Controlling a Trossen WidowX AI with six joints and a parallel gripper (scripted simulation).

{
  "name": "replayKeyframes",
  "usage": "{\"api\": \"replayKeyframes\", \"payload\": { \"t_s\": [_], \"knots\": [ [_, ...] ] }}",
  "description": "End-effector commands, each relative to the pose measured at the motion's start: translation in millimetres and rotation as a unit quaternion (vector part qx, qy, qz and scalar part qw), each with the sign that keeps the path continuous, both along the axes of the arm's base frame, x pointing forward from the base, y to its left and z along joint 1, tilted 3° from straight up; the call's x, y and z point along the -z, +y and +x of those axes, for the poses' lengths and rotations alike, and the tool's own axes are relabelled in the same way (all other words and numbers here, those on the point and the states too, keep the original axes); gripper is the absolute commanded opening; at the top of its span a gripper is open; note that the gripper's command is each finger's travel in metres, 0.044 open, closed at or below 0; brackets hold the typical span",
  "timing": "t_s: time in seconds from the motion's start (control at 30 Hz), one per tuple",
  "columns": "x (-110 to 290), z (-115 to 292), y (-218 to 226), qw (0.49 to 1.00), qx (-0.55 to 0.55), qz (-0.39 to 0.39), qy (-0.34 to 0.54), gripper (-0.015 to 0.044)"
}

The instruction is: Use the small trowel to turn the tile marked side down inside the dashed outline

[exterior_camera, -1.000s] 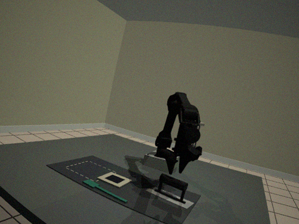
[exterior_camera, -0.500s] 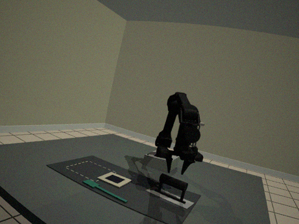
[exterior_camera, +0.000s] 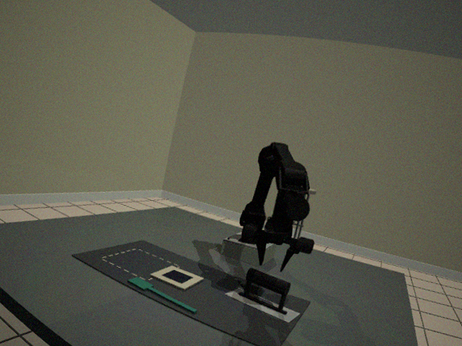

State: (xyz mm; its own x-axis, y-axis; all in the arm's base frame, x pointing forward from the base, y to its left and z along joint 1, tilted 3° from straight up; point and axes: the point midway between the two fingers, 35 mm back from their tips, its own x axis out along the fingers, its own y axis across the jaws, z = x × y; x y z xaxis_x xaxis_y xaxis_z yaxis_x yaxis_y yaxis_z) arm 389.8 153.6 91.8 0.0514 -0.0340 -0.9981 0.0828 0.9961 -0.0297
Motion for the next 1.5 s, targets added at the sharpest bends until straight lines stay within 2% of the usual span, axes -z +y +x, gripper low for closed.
{"api": "replayKeyframes", "payload": {
  "t_s": [0.0,0.33,0.7,1.07,1.47],
  "knots": [
    [0.1,-0.2,0.0,0.998,0.07,0.003,-0.002,0.027],
    [0.1,0.0,0.1,0.97,0.241,0.011,-0.008,0.027],
    [0.1,0.2,0.2,0.907,0.421,0.02,-0.014,0.027],
    [0.1,0.4,0.2,0.81,0.585,0.029,-0.02,0.027],
    [0.1,0.7,0.3,0.671,0.74,0.037,-0.025,0.027]
  ]
}}
